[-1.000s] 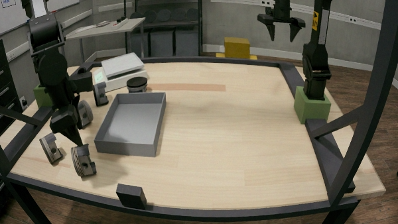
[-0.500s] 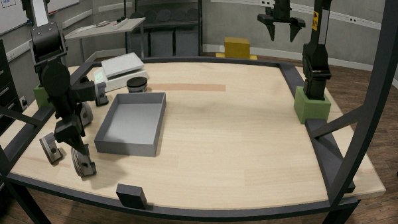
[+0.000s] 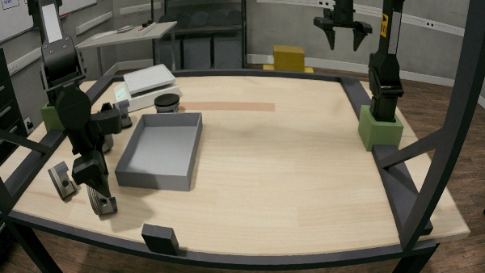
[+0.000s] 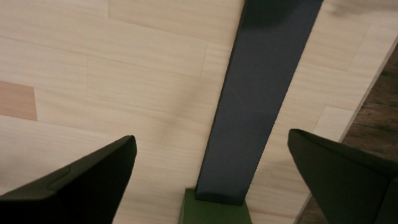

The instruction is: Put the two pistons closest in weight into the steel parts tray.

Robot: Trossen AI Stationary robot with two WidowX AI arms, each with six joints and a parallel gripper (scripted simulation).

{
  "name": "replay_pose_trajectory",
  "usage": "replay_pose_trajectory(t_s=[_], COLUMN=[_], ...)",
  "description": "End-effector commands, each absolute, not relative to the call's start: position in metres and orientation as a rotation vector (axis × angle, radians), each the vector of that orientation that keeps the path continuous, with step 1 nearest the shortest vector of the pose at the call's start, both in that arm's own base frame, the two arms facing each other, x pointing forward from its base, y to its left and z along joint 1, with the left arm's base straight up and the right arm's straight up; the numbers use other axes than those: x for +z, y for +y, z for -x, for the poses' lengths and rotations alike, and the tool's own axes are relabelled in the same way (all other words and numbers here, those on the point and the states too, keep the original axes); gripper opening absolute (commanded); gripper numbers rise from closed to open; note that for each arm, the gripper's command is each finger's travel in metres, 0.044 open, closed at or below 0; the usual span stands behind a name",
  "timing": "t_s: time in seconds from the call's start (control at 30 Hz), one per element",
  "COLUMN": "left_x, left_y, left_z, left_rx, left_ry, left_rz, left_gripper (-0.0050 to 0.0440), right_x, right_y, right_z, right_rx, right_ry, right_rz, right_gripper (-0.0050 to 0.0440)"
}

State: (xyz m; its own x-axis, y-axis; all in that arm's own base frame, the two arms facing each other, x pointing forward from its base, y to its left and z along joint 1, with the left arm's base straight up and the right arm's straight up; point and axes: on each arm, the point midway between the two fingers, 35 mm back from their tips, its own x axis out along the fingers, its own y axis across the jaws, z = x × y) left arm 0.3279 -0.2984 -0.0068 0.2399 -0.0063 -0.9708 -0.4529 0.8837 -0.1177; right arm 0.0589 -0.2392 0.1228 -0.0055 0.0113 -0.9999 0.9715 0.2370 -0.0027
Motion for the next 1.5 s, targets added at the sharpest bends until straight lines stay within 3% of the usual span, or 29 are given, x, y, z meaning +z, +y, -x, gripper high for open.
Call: replay_pose_trajectory(t_s=[0.0, 0.47, 0.5, 1.47], left_x=[-0.007, -0.027, -0.018, -0.018], left_y=[-0.299, -0.300, -0.303, -0.302], left_z=[-0.334, -0.339, -0.341, -0.341], left_rx=[0.307, 0.306, 0.293, 0.295], left_ry=[1.292, 1.292, 1.279, 1.282], left_rz=[0.428, 0.431, 0.446, 0.441], left_gripper=[0.0378, 0.0378, 0.0158, 0.0158], right_x=[0.131, 0.131, 0.131, 0.131], right_y=[-0.244, -0.244, -0.244, -0.244], right_z=[-0.061, -0.061, -0.061, -0.061], right_rx=[-1.034, -1.034, -1.034, -1.034], right_ry=[1.299, 1.299, 1.299, 1.299], right_rz=[-1.013, -1.013, -1.013, -1.013], right_gripper=[0.0400, 0.0400, 0.0400, 0.0400])
